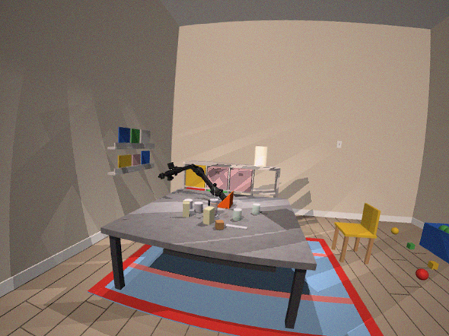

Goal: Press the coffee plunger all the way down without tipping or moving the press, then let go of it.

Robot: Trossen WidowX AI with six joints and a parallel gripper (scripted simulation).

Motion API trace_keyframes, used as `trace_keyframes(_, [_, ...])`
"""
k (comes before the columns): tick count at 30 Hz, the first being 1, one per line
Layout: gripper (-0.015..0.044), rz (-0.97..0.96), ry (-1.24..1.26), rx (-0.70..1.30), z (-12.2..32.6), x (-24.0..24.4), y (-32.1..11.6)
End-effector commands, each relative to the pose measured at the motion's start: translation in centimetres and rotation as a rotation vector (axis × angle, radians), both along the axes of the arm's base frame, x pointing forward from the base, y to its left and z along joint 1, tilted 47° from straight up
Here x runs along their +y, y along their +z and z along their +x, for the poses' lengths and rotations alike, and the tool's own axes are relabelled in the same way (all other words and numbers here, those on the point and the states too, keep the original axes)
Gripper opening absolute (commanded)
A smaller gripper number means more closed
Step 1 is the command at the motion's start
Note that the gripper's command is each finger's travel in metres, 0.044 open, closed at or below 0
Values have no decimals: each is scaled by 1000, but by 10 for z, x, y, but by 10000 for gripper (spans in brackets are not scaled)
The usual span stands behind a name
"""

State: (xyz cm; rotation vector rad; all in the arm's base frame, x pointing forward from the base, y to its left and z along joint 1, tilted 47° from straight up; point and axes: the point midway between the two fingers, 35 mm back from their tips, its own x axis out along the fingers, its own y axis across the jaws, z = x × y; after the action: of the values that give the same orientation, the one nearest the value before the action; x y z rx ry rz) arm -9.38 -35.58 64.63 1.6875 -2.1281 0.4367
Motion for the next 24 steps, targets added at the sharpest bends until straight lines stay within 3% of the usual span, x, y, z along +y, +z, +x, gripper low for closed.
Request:
trace_keyframes(1, [426,1,4,-5,1,-1,-1])
trace_keyframes(12, [440,70,278,-265,75,-26,-30])
trace_keyframes(24, [440,378,678,-905,243,-40,-121])
